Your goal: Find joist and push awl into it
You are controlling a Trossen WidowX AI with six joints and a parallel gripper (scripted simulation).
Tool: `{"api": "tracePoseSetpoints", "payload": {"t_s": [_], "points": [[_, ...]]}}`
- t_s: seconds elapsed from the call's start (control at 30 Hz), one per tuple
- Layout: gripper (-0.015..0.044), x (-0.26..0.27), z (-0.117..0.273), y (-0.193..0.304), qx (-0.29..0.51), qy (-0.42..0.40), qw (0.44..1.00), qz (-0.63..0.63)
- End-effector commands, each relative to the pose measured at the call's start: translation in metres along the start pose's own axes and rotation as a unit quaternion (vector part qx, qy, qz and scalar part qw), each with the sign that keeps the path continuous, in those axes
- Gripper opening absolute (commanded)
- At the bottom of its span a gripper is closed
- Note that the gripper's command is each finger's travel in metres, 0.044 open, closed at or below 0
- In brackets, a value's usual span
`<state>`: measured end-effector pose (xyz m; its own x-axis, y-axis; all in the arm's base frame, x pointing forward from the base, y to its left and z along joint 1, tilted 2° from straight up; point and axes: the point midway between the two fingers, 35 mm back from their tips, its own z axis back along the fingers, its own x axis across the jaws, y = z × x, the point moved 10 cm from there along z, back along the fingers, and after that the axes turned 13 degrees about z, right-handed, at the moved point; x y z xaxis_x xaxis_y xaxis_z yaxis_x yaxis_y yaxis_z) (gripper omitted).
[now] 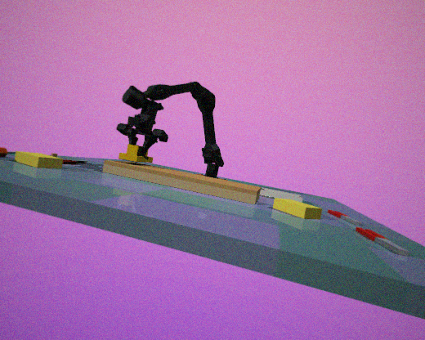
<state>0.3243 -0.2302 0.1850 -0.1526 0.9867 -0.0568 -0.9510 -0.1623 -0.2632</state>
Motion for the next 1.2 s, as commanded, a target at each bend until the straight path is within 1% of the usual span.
{"api": "tracePoseSetpoints", "payload": {"t_s": [0.0,0.3,1.17], "points": [[0.0000,0.000,-0.007,0.002,0.001,0.002,1.000,-0.003],[0.0000,0.002,-0.012,0.004,0.001,0.002,1.000,-0.003],[0.0000,0.042,-0.012,-0.006,0.000,0.001,1.000,-0.003]]}}
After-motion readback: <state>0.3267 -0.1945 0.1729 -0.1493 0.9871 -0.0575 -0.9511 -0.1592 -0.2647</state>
